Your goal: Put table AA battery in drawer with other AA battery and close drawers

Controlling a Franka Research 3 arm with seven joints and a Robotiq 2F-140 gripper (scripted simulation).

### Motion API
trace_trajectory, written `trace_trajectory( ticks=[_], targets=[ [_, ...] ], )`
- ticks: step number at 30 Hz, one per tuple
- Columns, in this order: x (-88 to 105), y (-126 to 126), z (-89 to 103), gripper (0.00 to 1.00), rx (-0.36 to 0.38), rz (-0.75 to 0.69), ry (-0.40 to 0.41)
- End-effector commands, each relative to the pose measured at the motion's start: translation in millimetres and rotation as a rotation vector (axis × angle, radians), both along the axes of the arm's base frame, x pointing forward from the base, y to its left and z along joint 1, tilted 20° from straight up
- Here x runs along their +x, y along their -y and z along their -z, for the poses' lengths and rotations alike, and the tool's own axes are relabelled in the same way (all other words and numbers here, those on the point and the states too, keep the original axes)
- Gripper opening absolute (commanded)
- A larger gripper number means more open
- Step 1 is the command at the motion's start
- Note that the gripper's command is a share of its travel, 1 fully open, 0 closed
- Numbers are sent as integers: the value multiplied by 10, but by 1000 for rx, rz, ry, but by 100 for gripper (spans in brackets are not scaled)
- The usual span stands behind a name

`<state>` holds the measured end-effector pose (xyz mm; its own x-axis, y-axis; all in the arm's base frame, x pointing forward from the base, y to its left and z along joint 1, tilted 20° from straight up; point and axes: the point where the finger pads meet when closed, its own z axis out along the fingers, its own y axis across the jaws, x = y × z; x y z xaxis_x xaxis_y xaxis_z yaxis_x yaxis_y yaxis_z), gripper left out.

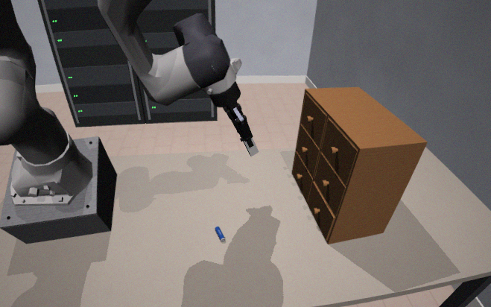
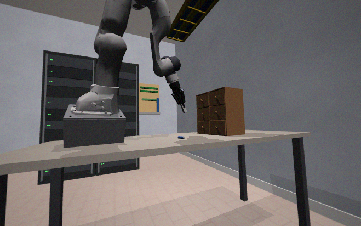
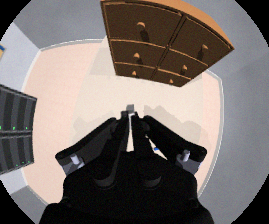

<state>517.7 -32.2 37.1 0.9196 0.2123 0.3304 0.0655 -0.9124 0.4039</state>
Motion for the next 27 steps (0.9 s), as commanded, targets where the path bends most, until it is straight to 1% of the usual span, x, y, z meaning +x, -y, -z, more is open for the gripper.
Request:
trace_trajectory(
  ticks=[1,10,12,20,27],
  targets=[
    [113,-26,78,0,46,68,267],
    [361,90,303,0,-1,-68,335],
    [361,90,303,0,-1,-68,335],
    [465,137,396,0,-28,-141,423],
    [482,142,412,0,-20,-146,508]
  ],
)
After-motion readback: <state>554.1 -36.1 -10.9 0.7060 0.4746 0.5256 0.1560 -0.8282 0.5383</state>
